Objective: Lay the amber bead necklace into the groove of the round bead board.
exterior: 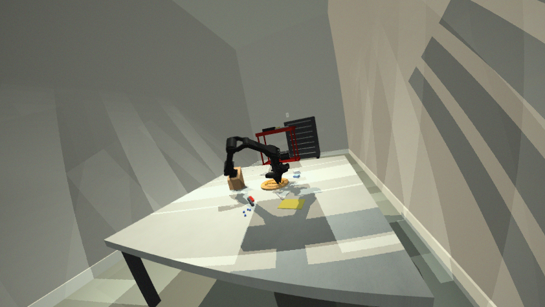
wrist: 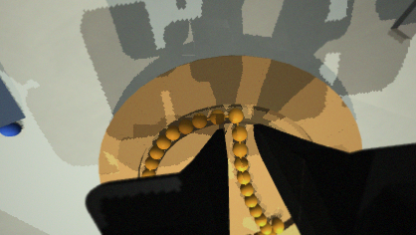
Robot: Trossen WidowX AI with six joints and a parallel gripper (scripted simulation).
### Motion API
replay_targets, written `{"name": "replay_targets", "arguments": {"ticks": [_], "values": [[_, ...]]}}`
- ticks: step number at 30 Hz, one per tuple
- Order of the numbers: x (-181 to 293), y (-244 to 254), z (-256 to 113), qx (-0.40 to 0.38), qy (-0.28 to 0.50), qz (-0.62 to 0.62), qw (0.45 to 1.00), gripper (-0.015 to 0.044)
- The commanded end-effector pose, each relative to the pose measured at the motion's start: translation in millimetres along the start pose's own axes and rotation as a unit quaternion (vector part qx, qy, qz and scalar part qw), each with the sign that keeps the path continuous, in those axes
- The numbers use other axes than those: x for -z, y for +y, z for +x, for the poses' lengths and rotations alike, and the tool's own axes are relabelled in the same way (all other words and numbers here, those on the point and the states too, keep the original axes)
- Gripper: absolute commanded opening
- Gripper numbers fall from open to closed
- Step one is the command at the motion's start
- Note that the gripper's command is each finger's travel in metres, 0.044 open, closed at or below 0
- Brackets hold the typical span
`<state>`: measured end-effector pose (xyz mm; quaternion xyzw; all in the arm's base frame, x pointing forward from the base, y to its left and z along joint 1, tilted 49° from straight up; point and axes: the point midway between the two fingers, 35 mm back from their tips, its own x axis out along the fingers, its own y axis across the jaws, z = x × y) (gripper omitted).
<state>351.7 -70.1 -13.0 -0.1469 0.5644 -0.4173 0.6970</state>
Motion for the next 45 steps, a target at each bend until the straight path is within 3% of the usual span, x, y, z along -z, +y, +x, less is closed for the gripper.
{"name": "replay_targets", "arguments": {"ticks": [1,45], "values": [[0,0,-1,0.000,0.000,0.000,1.000,0.0000],[-9,-11,-6,0.002,-0.002,-0.002,1.000,0.0000]]}}
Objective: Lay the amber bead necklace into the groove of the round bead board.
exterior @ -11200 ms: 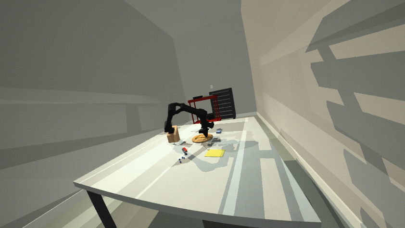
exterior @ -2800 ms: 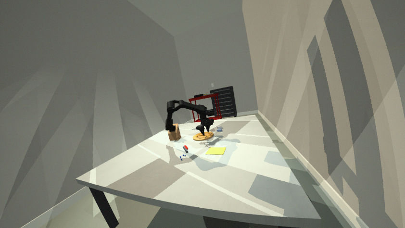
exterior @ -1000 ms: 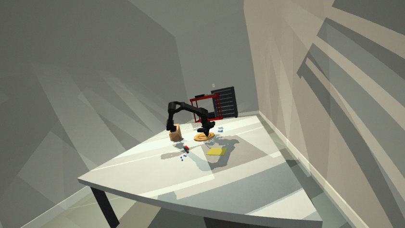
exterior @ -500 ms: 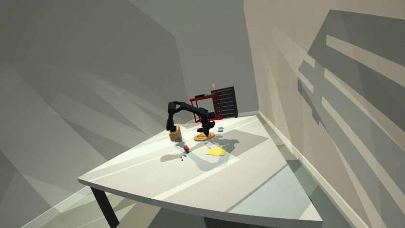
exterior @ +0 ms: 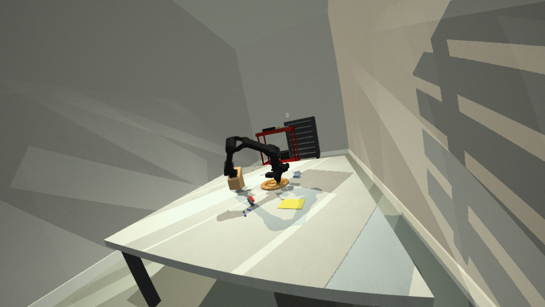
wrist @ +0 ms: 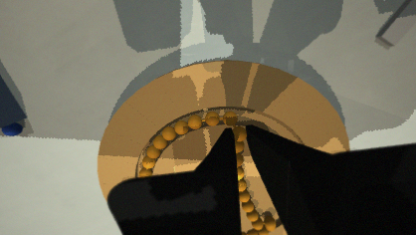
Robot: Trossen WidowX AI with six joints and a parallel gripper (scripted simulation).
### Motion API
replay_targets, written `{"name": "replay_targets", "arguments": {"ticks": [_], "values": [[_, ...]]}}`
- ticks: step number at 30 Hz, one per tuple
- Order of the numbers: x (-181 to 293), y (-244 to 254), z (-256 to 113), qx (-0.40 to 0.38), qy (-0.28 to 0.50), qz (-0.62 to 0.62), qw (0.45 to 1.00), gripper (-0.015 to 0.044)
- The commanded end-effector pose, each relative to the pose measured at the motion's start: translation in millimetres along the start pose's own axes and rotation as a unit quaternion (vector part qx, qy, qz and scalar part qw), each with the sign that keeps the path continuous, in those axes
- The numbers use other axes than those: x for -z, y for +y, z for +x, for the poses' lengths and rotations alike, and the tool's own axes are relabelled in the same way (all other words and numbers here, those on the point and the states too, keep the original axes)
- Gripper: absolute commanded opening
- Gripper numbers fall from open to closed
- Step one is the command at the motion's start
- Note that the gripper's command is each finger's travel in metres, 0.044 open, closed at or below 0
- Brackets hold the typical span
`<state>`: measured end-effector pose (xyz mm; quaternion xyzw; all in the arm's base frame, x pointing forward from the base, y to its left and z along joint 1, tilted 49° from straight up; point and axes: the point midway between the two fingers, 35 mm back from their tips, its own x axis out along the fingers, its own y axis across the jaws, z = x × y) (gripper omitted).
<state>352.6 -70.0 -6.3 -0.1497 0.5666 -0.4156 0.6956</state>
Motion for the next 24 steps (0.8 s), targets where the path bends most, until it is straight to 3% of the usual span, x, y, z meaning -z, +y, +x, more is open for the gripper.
{"name": "replay_targets", "arguments": {"ticks": [1,14,24], "values": [[-6.3,-7.2,-1.7,0.002,-0.003,0.002,1.000,0.0000],[-6.4,-7.3,5.8,0.002,-0.003,0.002,1.000,0.0000],[-6.4,-6.6,2.3,-0.001,-0.002,0.004,1.000,0.0263]]}}
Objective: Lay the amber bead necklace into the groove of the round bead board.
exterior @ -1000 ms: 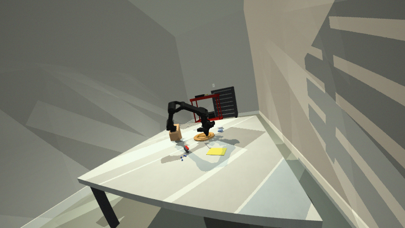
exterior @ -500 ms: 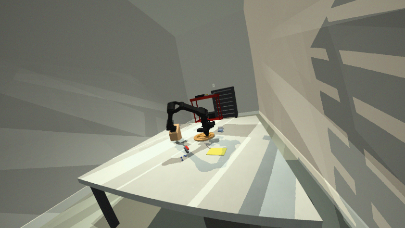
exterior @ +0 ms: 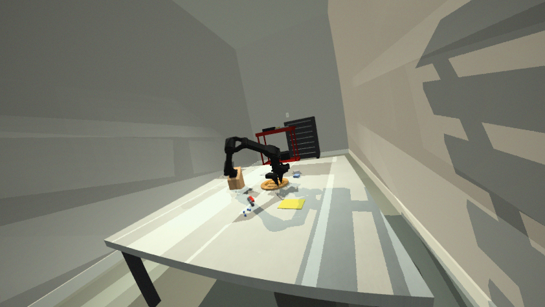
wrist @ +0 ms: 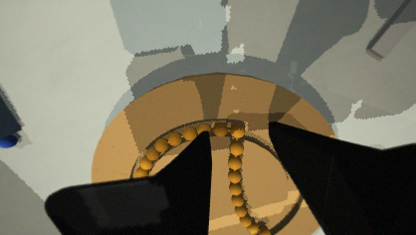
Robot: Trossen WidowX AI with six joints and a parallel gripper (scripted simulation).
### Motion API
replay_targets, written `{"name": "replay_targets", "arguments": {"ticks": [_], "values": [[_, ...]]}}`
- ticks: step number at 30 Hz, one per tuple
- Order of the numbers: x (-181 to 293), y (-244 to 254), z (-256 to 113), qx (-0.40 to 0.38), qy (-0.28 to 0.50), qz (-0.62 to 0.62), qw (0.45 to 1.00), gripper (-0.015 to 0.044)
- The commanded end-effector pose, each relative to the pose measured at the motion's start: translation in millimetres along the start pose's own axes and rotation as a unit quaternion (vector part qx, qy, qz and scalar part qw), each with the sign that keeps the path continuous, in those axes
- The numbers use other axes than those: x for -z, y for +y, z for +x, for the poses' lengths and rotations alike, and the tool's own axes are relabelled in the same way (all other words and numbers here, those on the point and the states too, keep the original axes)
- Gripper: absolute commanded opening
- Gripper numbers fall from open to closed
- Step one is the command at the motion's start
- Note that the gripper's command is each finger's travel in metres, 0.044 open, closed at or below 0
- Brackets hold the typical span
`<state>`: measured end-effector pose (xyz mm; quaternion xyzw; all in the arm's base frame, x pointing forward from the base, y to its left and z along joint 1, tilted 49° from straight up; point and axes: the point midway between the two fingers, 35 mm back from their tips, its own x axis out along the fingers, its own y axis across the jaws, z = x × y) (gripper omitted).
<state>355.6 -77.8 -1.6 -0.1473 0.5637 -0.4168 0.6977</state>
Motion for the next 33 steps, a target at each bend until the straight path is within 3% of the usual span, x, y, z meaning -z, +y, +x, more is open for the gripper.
{"name": "replay_targets", "arguments": {"ticks": [1,7,33], "values": [[0.0,0.1,-0.5,0.000,0.000,0.000,1.000,0.0289],[0.6,-0.4,-1.4,0.001,0.001,-0.001,1.000,0.0440],[0.6,-0.3,-4.4,0.003,-0.001,-0.001,1.000,0.0440]]}}
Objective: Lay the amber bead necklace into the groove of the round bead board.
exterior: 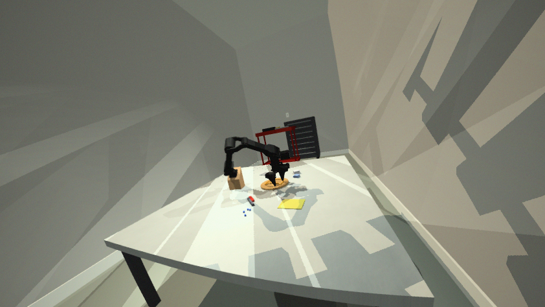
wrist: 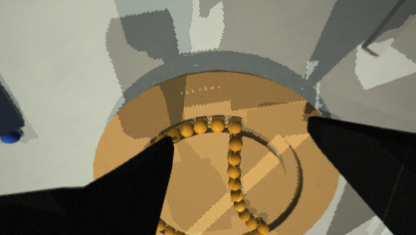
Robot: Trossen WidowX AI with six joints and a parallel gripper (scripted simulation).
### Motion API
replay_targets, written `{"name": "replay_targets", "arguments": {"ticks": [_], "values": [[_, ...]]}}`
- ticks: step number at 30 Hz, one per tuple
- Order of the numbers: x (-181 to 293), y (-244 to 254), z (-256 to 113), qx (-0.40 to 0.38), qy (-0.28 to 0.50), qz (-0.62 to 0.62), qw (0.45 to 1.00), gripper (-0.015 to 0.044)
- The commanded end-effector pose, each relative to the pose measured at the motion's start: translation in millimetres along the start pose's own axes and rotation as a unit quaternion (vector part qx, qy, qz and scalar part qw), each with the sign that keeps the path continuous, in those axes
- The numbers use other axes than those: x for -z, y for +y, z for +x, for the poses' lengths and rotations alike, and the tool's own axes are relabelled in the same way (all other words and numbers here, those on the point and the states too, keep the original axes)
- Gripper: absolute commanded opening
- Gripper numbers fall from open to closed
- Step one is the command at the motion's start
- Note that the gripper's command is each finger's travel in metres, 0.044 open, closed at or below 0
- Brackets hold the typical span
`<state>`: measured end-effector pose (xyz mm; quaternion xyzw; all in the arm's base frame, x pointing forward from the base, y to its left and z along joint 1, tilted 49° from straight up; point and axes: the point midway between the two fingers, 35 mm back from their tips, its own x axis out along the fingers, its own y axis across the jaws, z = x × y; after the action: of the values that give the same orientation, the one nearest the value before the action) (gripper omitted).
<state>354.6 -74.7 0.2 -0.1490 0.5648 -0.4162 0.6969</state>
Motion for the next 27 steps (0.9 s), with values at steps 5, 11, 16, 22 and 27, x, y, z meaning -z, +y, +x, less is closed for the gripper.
{"name": "replay_targets", "arguments": {"ticks": [5,11,16,22,27], "values": [[24,0,-11,0.000,-0.001,-0.073,0.997,0.0309],[69,-5,-26,-0.001,0.000,-0.201,0.980,0.0151],[100,-12,-32,0.001,0.001,-0.290,0.957,0.0120],[101,-12,-29,0.001,0.001,-0.293,0.956,0.0120],[99,-11,-26,0.001,-0.001,-0.291,0.957,0.0120]]}}
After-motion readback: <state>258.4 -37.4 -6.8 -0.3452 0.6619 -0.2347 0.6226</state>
